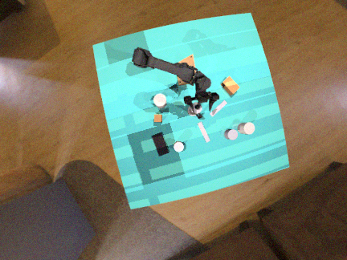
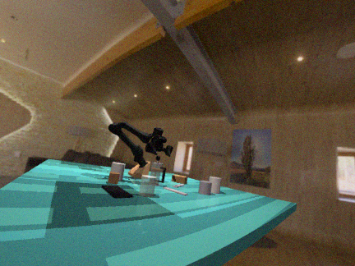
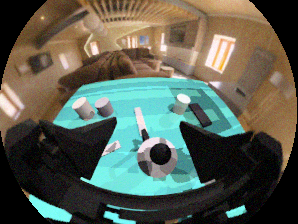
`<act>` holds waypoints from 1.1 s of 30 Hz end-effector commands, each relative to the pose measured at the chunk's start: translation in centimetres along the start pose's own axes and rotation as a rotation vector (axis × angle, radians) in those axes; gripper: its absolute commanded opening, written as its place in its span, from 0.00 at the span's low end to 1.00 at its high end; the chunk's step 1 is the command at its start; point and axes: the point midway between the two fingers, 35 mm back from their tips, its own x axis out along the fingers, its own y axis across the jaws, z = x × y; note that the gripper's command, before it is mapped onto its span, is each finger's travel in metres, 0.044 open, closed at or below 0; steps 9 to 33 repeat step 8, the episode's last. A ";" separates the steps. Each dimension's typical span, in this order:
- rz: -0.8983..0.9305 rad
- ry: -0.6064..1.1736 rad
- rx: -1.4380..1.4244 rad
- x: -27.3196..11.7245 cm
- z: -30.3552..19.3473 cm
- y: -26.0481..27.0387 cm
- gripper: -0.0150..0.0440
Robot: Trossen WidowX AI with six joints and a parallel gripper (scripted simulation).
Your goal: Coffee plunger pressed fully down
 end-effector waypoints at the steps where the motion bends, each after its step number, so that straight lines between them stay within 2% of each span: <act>1: 0.000 0.020 -0.003 -1.9 1.5 0.2 1.00; 7: -0.030 0.007 -0.036 -5.5 3.7 -1.2 1.00; 33: -0.031 0.006 -0.036 -5.6 3.7 -1.2 1.00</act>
